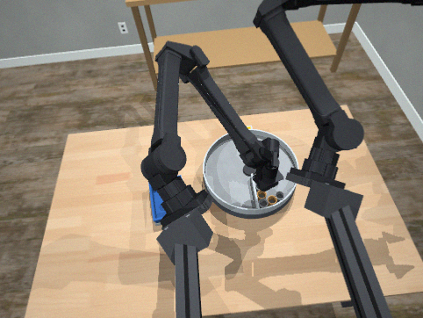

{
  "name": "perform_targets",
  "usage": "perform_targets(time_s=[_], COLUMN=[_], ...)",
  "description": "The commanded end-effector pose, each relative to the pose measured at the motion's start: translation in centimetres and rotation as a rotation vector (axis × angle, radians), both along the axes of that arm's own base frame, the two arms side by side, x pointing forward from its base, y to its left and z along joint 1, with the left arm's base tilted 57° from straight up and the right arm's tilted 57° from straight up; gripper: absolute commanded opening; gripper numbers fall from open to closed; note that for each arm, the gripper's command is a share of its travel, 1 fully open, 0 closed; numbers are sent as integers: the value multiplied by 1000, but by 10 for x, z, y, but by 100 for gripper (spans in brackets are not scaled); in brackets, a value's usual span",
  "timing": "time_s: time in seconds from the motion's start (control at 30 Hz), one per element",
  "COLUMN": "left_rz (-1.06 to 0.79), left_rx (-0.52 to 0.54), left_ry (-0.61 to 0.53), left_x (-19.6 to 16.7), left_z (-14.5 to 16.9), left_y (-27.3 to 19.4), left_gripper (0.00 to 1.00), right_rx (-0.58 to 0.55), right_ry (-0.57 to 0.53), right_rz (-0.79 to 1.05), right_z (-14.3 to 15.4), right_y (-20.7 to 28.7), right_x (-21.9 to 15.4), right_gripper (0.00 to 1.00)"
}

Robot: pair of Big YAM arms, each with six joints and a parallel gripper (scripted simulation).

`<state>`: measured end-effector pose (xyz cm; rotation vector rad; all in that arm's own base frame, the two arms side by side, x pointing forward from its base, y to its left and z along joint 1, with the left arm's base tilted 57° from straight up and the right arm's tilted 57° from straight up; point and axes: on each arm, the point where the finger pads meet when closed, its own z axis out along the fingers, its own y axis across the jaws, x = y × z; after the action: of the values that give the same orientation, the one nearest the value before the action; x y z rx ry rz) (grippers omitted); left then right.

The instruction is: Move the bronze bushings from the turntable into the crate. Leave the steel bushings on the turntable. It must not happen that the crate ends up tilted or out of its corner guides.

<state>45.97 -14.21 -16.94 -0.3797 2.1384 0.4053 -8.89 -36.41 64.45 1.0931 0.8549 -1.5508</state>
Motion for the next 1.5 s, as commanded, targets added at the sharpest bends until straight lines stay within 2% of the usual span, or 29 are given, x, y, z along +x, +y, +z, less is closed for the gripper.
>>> perform_targets(time_s=[0.0,1.47], left_rz=[8,7], left_rx=[10,11], left_ry=[13,16], left_x=[-9,-6], left_z=[-8,-8], left_y=[7,5], left_gripper=[15,15], right_rx=[-51,-51], right_ry=[16,16], right_rz=[-18,-18], right_z=[30,30], right_y=[16,16], right_x=[-3,-3], right_gripper=[100,100])
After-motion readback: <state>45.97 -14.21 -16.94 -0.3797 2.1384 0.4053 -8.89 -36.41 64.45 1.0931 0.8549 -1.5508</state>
